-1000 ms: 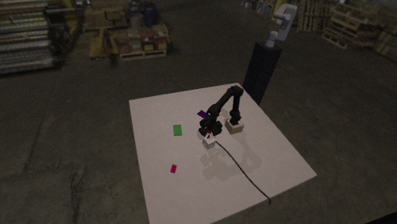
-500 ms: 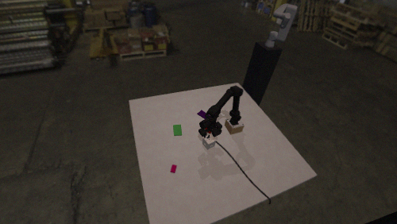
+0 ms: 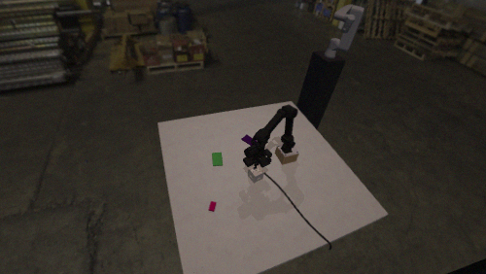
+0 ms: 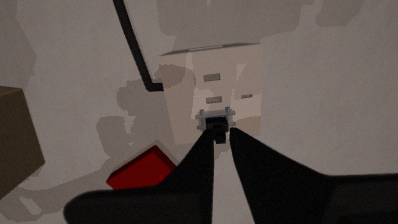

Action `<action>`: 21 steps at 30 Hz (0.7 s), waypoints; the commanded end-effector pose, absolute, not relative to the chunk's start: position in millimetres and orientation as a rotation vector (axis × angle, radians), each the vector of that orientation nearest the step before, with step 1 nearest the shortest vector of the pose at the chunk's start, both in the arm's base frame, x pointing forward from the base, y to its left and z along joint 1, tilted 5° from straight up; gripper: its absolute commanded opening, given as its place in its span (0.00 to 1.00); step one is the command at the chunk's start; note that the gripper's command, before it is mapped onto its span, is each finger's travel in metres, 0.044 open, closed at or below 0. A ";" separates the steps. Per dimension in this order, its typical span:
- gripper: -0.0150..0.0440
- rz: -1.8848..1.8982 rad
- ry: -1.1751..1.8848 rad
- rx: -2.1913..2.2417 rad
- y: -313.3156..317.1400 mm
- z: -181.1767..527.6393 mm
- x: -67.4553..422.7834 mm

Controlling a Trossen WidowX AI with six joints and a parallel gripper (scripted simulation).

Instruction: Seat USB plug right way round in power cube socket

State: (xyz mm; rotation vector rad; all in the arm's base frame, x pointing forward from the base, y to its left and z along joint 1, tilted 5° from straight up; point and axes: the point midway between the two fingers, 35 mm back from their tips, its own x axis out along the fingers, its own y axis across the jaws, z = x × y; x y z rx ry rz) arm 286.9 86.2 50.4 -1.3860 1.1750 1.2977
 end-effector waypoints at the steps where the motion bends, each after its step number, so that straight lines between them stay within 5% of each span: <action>1: 0.27 1.298 1.175 -1.386 86.2 50.7 286.9; 21: 0.25 1.298 1.176 -1.386 86.3 52.1 286.8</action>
